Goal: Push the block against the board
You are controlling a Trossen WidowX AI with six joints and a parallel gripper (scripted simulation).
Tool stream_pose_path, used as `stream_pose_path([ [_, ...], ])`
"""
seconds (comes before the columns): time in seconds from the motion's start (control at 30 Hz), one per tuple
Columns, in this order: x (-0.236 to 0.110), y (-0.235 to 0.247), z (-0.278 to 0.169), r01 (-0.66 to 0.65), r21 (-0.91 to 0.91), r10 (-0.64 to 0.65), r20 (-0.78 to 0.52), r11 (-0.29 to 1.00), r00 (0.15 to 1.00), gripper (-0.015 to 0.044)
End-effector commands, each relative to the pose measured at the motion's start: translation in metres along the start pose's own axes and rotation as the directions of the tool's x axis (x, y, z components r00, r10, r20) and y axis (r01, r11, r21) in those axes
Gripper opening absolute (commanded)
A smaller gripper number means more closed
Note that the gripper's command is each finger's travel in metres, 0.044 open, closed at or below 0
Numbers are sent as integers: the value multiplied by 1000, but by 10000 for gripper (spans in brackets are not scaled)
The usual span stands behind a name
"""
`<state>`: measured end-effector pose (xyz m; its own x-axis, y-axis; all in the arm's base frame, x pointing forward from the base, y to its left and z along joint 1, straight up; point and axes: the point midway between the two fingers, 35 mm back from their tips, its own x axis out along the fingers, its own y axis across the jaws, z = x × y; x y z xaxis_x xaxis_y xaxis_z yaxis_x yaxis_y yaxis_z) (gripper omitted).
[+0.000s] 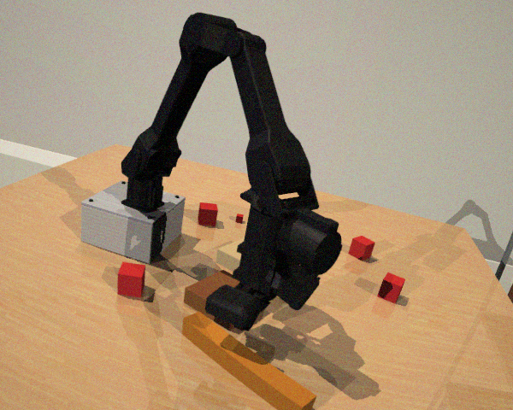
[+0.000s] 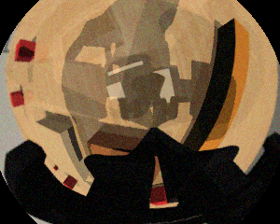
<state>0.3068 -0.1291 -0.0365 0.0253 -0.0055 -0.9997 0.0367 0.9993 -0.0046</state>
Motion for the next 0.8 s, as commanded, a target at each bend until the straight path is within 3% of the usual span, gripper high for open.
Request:
stream_pose_path([
  [0.0, -1, -1, 9, 4, 1, -4, 3, 1000, 1000, 0],
  [0.77, 0, -1, 45, 4, 1, -4, 6, 1000, 1000, 0],
])
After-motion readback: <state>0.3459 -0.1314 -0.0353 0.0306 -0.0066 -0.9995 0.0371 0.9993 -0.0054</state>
